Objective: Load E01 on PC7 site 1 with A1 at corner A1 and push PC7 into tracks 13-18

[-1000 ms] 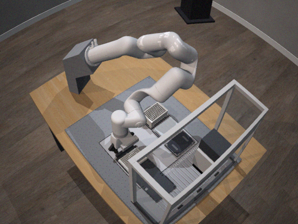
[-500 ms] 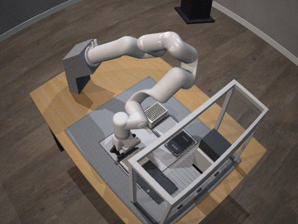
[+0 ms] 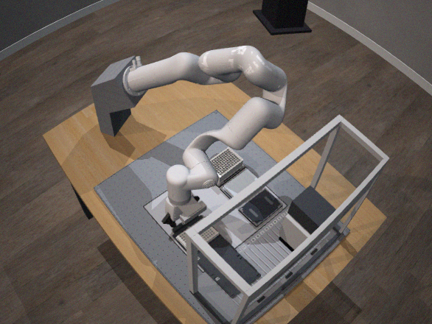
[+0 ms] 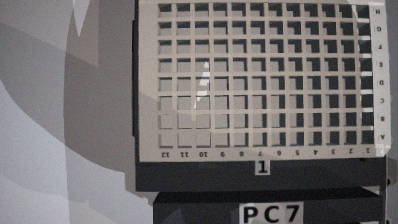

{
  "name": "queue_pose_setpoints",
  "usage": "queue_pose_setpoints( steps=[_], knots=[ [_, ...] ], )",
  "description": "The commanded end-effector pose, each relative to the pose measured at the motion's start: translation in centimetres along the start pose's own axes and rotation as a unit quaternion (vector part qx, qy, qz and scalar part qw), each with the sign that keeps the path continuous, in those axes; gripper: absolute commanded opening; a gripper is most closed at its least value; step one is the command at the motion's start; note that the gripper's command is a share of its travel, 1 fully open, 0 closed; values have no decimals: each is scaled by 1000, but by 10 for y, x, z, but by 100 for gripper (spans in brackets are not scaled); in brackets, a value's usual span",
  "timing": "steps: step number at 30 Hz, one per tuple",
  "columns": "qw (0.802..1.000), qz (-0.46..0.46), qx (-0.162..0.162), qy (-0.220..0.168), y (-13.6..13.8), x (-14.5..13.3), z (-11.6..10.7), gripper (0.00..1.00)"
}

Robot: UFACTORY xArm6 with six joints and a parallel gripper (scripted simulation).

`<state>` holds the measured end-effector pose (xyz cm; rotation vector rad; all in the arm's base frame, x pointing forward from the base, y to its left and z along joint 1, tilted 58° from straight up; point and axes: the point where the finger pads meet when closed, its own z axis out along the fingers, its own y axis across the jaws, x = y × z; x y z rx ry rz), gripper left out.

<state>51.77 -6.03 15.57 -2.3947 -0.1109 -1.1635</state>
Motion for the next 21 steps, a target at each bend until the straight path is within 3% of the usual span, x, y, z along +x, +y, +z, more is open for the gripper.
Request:
queue_pose_setpoints(
  steps=[1, 21],
  knots=[
    [1000, 0, -1, 1, 0, 4, -1, 82],
    [1000, 0, -1, 1, 0, 22, -1, 82]
  ],
)
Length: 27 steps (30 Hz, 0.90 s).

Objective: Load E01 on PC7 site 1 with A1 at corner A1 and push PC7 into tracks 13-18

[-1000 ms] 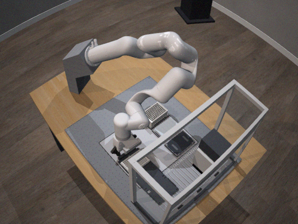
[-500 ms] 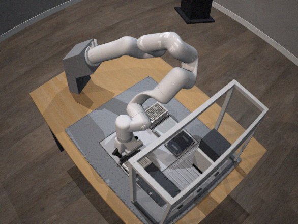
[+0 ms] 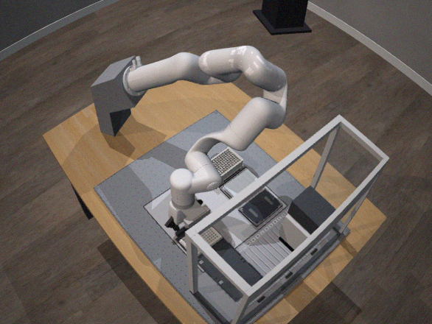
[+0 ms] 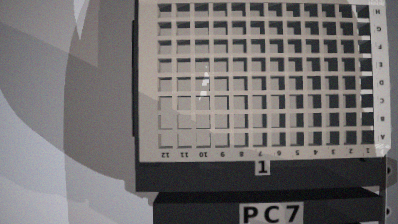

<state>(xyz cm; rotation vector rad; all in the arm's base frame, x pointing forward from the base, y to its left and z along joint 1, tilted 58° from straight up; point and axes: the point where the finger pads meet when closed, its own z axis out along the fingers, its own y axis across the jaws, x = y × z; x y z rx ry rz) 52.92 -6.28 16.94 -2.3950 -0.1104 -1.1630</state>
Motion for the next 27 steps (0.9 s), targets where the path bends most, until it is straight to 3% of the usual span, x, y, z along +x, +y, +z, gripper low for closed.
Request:
queue_pose_setpoints(
  steps=[1, 27],
  knots=[
    [1000, -1, -1, 1, 0, 5, -1, 82],
    [1000, -1, -1, 1, 0, 28, -1, 82]
  ],
)
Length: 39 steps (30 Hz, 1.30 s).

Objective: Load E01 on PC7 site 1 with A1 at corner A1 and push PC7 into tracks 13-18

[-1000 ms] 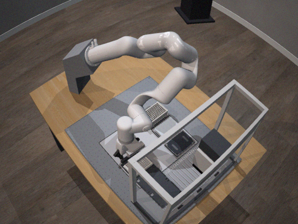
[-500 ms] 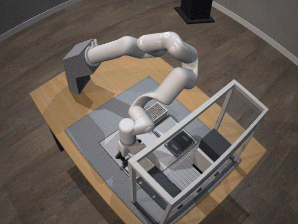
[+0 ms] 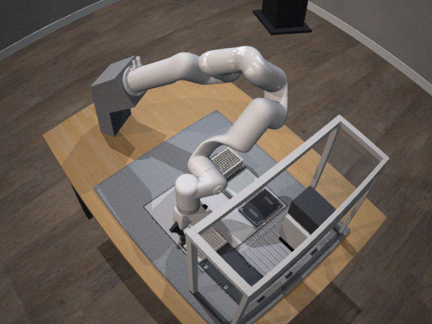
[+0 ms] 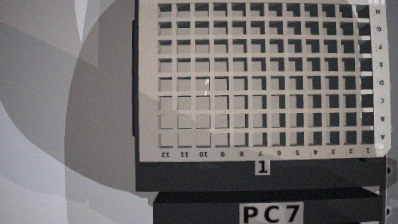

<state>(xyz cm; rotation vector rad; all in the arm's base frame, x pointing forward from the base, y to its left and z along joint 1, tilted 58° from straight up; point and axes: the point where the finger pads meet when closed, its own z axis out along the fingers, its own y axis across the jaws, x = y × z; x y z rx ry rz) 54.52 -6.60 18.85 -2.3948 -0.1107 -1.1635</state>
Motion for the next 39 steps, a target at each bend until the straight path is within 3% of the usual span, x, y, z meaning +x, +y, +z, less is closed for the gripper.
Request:
queue_pose_setpoints(
  steps=[1, 39],
  knots=[
    [1000, 0, -1, 1, 0, 3, -1, 82],
    [1000, 0, -1, 1, 0, 19, -1, 82]
  ],
)
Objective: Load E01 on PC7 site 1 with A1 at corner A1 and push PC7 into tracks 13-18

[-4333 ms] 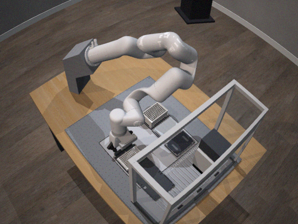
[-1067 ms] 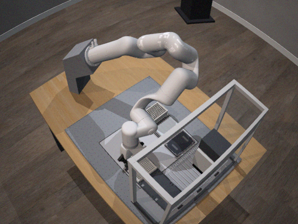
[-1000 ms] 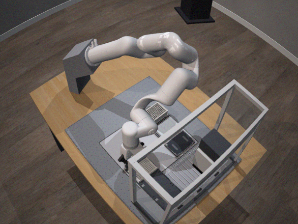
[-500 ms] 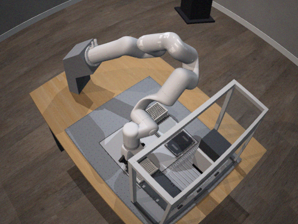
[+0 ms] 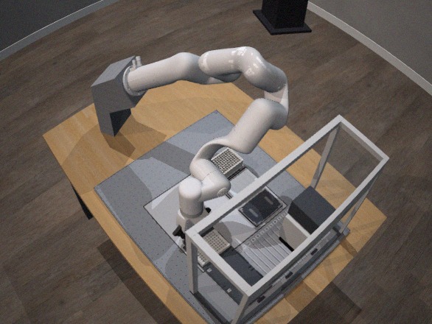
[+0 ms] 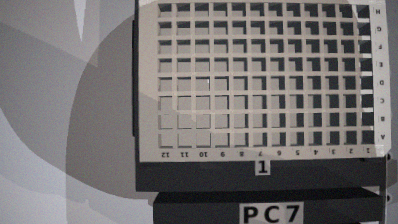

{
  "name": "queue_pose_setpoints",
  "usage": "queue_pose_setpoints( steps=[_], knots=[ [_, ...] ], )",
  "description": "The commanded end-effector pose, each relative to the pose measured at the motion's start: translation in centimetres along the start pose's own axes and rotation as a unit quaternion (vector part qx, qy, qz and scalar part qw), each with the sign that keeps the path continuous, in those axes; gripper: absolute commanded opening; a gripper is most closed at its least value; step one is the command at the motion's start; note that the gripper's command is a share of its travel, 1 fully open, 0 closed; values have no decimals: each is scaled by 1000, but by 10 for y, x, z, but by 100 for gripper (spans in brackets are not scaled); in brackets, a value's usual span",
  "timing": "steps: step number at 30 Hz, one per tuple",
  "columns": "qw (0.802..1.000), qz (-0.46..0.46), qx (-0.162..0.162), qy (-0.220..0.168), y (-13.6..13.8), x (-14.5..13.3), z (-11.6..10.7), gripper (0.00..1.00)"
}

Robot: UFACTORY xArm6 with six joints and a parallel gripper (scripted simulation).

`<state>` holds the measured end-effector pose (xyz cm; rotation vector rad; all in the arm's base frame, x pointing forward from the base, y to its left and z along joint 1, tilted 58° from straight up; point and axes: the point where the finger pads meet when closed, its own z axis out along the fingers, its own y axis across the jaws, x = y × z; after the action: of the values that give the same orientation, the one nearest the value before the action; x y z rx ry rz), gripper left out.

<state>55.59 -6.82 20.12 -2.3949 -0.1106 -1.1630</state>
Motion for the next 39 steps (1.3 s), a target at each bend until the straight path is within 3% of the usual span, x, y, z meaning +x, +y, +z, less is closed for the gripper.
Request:
queue_pose_setpoints(
  steps=[1, 39],
  knots=[
    [1000, -1, -1, 1, 0, 3, -1, 82],
    [1000, -1, -1, 1, 0, 7, -1, 82]
  ],
)
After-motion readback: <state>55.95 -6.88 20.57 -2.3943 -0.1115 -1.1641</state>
